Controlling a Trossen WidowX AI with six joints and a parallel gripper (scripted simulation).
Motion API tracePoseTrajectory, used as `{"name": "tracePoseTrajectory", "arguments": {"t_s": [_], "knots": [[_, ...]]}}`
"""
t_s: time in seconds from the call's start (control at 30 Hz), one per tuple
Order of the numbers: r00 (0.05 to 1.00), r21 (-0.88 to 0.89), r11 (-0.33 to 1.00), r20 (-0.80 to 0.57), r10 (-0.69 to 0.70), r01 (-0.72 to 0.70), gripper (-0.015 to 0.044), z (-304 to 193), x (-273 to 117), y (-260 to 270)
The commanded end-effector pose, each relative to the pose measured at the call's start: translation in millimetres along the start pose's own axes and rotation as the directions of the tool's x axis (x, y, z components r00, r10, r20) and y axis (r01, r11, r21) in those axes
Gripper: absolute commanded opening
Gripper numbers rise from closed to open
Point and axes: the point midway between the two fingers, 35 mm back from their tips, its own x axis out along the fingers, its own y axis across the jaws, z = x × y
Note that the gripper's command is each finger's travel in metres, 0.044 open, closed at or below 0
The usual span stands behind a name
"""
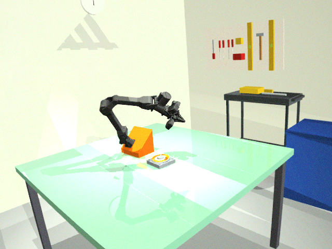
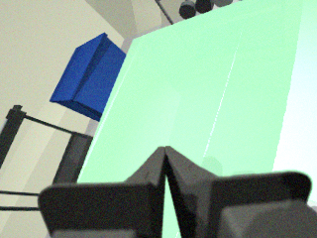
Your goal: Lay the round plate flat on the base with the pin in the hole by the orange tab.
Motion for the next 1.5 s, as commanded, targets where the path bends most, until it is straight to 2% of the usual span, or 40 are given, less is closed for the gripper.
{"name": "tracePoseTrajectory", "arguments": {"t_s": [0.0, 0.1, 0.17, 0.27, 0.33, 0.63, 1.0, 1.47], "knots": [[0.937, 0.055, 0.961, -0.24, -0.252, 0.272, 0.0, -21, 11, -68], [0.826, 0.029, 0.894, -0.399, -0.399, 0.446, 0.0, -38, 5, -113], [0.789, 0.014, 0.873, -0.436, -0.433, 0.487, 0.0, -42, 2, -124], [0.624, -0.071, 0.782, -0.56, -0.545, 0.619, 0.0, -55, -15, -166], [0.572, -0.103, 0.754, -0.588, -0.572, 0.649, 0.0, -58, -21, -178], [0.57, -0.104, 0.753, -0.589, -0.573, 0.65, 0.0, -59, -23, -182], [0.569, -0.105, 0.752, -0.588, -0.574, 0.651, 0.0, -86, 1, -211], [0.57, -0.104, 0.752, -0.588, -0.574, 0.65, 0.0, -87, 13, -200]]}}
